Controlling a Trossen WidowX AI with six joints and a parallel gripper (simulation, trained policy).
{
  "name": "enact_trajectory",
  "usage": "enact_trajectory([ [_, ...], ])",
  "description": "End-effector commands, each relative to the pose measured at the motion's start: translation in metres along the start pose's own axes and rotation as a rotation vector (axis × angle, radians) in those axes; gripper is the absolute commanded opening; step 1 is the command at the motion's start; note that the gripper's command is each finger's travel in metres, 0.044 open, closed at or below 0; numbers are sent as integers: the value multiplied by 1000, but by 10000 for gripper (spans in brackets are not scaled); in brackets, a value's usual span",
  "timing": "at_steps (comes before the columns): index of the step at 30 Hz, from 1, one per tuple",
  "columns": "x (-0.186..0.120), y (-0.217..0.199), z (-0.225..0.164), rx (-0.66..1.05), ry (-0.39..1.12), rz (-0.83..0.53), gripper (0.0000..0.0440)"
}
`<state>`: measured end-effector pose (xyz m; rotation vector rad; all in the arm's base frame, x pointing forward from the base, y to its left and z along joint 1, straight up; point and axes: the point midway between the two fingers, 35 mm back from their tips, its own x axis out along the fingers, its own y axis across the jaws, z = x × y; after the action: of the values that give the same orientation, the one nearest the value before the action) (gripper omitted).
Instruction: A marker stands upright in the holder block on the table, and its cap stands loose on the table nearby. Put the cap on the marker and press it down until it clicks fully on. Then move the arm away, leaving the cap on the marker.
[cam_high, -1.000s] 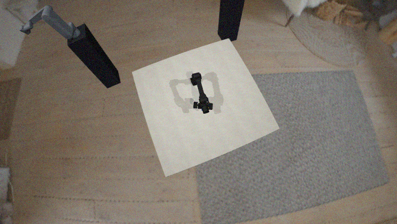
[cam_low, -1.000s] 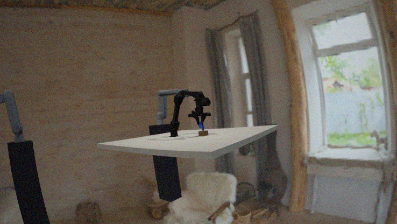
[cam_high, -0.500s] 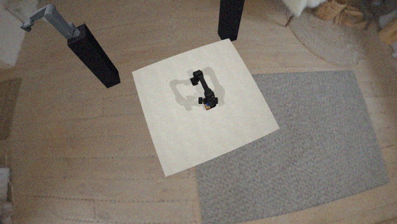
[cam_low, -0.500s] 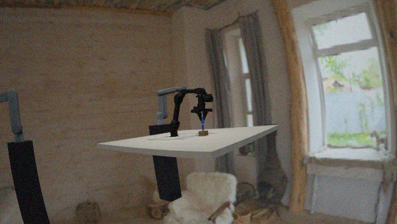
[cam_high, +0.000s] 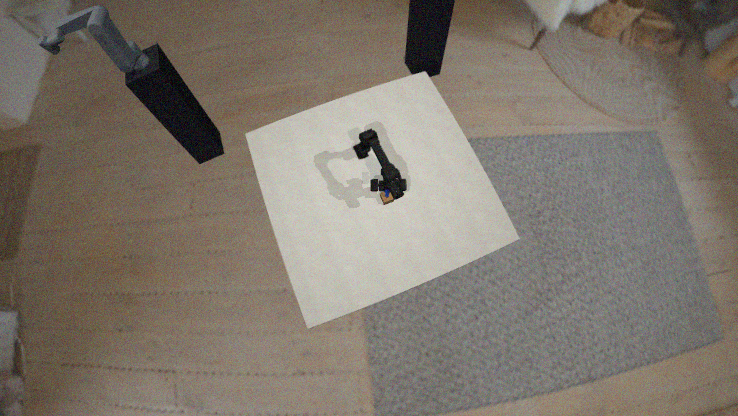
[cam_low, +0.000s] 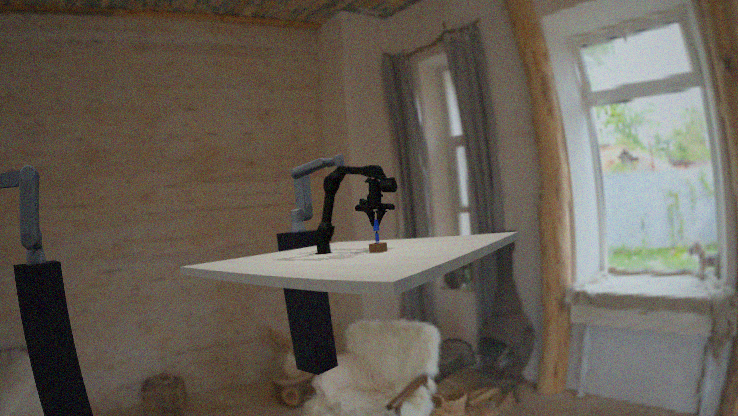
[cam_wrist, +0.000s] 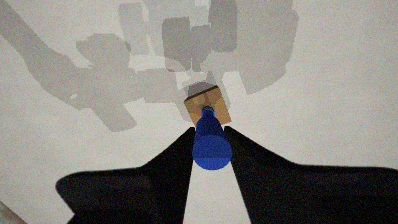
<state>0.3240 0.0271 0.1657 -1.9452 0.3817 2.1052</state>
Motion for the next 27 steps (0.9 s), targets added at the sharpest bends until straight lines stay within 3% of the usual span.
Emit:
enact_trajectory([
  [1, 6, 0, 0, -3, -9, 0, 0],
  [23, 60, -2, -2, -92, -55, -2, 6],
  [25, 66, 0, 0, -97, -65, 7, 59],
  [27, 68, 2, 3, -108, -78, 8, 65],
])
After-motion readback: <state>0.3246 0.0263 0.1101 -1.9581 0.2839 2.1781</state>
